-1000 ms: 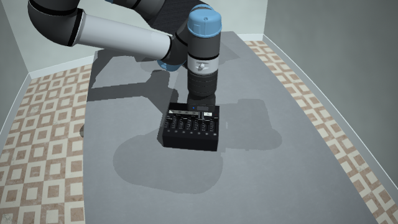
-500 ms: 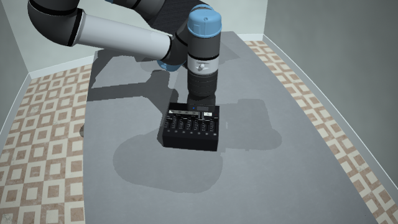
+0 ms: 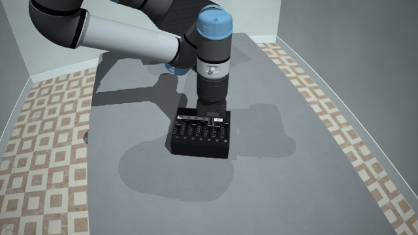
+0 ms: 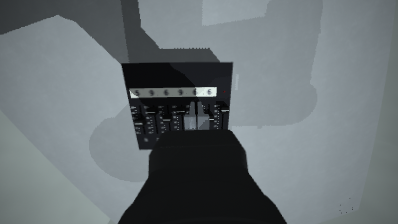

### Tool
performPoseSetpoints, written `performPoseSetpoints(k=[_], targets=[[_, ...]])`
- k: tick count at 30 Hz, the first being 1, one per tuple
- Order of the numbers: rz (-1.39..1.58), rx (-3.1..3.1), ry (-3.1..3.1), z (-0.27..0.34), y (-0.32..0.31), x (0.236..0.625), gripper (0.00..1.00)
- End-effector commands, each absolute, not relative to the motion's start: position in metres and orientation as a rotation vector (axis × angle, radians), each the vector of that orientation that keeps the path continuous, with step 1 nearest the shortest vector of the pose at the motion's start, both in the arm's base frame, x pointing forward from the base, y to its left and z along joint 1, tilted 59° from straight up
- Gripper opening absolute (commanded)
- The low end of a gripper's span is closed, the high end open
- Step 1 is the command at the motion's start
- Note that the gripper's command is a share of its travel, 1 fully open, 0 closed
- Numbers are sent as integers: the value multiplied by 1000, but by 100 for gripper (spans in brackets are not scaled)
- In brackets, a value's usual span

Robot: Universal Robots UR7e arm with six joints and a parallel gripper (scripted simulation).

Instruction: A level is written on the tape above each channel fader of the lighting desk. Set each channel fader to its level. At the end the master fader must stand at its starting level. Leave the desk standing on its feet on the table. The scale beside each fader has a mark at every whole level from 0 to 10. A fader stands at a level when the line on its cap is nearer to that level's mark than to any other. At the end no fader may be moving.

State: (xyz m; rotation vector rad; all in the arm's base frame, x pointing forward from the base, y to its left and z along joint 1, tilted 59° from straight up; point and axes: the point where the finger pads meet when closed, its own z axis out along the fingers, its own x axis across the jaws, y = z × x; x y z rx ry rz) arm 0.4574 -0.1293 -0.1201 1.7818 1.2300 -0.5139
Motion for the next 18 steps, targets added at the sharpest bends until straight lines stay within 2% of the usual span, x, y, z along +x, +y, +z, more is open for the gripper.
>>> performPoseSetpoints(k=[1,18], targets=[[-508,1782,1226,-118,-130,460,0],[-508,1782,1226,-120,-129,456,0]])
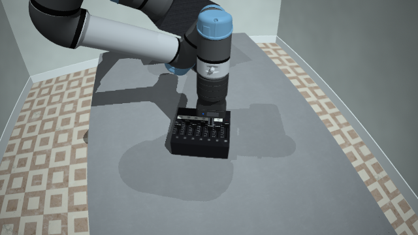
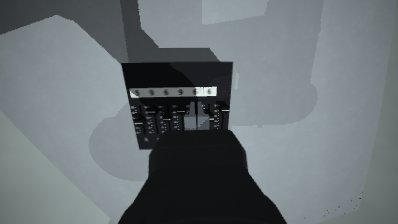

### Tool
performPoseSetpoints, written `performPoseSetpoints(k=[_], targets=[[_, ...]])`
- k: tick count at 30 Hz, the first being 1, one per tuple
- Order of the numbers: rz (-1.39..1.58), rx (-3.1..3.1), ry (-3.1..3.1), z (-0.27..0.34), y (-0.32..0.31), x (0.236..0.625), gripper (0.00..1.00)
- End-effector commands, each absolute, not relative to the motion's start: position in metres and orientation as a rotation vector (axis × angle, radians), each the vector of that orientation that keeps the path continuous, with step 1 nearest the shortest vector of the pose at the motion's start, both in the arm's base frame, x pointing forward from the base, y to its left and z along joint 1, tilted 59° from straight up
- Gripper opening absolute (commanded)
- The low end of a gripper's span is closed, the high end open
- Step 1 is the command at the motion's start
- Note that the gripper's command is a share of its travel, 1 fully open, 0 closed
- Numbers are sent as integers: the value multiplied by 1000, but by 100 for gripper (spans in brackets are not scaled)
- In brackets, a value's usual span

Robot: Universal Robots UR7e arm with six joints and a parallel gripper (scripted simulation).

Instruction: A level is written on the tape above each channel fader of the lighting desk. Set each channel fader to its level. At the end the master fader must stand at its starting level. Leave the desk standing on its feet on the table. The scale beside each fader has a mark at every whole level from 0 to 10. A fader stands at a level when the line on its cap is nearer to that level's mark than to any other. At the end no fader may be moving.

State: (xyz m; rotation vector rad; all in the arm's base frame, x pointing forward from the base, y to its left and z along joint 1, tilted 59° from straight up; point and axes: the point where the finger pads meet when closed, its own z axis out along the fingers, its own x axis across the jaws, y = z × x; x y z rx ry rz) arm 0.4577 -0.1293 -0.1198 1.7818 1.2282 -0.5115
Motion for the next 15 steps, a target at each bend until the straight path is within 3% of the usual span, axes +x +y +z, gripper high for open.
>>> performPoseSetpoints(k=[1,15], targets=[[-508,1782,1226,-120,-129,456,0],[-508,1782,1226,-119,-125,454,0]])
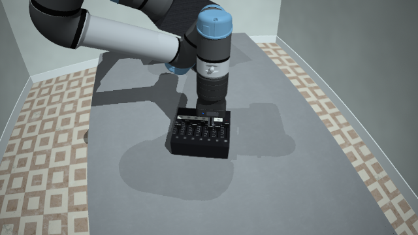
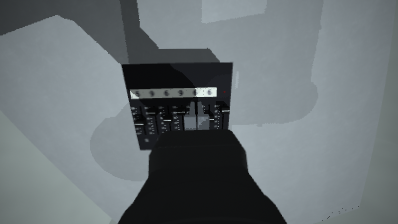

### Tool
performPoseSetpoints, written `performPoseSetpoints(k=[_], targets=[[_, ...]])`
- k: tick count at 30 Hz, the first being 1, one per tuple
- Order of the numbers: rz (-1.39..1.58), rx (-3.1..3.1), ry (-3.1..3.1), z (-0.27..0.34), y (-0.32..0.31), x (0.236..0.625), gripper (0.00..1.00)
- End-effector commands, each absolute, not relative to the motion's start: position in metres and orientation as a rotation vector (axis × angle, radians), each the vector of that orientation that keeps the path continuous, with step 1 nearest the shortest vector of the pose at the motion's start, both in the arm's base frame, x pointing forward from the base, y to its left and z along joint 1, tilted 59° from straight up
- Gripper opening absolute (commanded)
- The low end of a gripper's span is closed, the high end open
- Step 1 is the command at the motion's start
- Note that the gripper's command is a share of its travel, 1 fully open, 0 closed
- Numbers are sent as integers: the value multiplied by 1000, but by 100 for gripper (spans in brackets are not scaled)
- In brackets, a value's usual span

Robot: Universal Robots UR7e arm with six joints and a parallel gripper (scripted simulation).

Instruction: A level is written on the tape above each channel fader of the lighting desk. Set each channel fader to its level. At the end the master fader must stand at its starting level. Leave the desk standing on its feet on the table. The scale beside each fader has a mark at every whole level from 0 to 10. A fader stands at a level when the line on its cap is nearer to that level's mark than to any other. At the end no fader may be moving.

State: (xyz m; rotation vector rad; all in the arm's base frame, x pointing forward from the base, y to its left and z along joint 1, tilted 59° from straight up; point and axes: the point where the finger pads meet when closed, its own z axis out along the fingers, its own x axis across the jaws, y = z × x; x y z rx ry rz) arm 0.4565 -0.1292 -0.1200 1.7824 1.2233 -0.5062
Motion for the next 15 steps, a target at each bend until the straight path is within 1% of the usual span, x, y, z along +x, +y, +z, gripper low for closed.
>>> performPoseSetpoints(k=[1,15], targets=[[-508,1782,1226,-118,-123,454,0],[-508,1782,1226,-101,-97,449,0]])
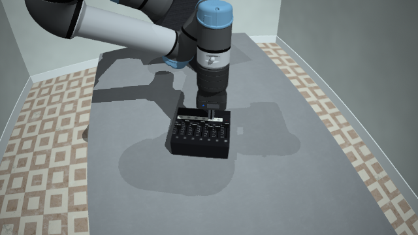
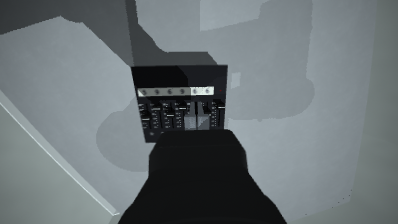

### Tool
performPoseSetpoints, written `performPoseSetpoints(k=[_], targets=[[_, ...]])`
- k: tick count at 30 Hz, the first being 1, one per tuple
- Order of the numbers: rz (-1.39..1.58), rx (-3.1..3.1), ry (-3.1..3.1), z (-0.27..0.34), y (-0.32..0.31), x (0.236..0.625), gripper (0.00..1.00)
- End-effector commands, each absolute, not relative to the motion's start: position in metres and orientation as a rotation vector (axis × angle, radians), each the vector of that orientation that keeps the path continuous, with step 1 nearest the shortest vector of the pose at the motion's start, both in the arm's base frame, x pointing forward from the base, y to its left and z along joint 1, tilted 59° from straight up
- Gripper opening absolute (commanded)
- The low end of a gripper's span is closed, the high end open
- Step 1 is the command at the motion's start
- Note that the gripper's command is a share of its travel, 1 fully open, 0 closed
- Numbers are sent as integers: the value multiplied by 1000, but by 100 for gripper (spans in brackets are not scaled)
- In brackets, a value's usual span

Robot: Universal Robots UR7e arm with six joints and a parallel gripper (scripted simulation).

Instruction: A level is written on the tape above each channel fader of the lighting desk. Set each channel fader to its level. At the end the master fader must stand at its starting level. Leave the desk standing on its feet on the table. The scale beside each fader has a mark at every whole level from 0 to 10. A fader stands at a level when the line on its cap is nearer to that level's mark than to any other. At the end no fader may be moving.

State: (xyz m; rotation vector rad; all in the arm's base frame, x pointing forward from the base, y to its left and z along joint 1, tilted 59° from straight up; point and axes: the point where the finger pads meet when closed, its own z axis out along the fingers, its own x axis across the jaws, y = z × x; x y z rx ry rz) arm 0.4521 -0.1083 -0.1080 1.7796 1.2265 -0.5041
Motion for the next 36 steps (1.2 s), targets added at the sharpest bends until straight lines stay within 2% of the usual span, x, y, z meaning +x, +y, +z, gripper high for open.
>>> performPoseSetpoints(k=[1,16,17,36], targets=[[-508,1782,1226,-101,-96,449,0],[-508,1782,1226,-100,-95,449,0],[-508,1782,1226,-100,-95,449,100],[-508,1782,1226,-77,-58,443,100]])
